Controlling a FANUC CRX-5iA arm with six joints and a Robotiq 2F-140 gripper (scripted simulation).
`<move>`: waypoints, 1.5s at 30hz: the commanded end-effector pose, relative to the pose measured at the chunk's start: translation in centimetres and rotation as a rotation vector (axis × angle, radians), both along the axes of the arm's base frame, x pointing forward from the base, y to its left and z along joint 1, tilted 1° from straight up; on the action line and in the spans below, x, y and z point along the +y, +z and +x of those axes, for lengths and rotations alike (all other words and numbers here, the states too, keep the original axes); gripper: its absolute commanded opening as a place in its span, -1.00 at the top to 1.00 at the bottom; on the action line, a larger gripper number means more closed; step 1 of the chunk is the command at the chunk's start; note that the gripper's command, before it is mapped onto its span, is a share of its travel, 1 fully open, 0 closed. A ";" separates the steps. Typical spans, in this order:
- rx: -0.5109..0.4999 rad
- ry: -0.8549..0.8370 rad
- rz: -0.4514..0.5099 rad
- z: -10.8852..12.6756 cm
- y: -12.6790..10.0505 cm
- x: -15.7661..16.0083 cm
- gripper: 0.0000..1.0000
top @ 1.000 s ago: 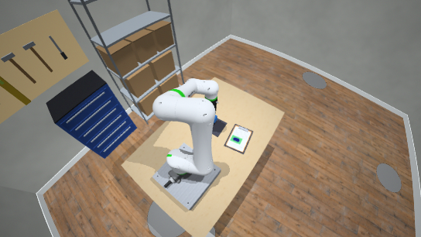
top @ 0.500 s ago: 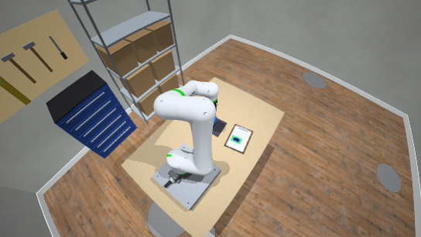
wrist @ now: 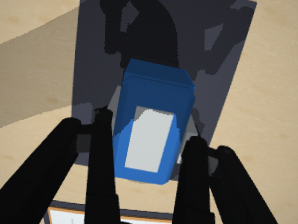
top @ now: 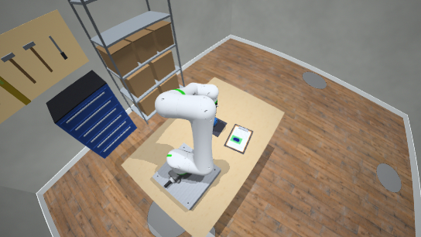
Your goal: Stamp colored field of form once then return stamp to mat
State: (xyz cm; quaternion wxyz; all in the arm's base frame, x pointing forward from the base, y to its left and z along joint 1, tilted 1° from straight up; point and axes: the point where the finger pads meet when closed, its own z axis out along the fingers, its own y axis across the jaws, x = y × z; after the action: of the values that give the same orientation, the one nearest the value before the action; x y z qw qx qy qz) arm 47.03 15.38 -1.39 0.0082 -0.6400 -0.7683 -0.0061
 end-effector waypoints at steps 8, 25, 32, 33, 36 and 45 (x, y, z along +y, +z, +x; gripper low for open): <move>0.000 0.000 0.000 0.0 0.0 0.0 -0.07; 0.000 0.000 0.000 0.0 0.0 0.0 -0.07; 0.000 0.000 0.000 0.0 0.0 0.0 -0.07; 0.000 0.000 0.000 0.0 0.0 0.0 -0.07; 0.000 0.000 0.000 0.0 0.0 0.0 -0.07; 0.000 0.000 0.000 0.0 0.1 0.0 -0.07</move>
State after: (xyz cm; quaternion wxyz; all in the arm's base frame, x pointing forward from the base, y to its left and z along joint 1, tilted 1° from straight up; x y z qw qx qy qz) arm 47.03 15.38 -1.40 0.0082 -0.6400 -0.7683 -0.0061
